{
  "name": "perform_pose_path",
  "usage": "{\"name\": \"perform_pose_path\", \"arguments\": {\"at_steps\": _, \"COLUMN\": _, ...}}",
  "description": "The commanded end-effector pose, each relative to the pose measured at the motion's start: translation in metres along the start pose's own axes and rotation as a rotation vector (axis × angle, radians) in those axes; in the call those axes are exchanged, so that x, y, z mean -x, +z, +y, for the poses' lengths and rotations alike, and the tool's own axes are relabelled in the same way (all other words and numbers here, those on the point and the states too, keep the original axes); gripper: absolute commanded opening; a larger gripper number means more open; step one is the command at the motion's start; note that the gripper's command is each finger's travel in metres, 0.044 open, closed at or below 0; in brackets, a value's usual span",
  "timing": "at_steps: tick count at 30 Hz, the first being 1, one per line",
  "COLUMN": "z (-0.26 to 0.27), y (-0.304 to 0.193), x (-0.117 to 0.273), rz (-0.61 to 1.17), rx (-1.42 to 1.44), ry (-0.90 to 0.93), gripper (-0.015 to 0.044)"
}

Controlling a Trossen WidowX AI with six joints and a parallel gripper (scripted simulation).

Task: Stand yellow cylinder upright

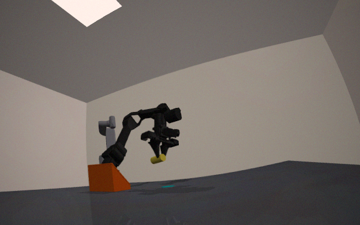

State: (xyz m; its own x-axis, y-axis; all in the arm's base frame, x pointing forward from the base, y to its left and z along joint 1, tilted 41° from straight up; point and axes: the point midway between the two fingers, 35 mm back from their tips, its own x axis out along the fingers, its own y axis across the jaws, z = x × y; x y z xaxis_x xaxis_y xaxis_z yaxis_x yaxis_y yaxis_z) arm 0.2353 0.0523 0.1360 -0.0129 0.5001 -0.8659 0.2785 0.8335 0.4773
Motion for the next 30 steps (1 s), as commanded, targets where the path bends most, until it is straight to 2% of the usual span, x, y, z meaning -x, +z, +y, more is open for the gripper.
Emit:
{"name": "perform_pose_path", "arguments": {"at_steps": 1, "z": -0.001, "y": -0.002, "x": -0.003, "rz": -0.011, "rx": 0.007, "ry": -0.026, "gripper": 0.0105}}
{"name": "perform_pose_path", "arguments": {"at_steps": 30, "z": -0.007, "y": -0.006, "x": -0.015, "rz": -0.126, "rx": 0.065, "ry": -0.180, "gripper": 0.0105}}
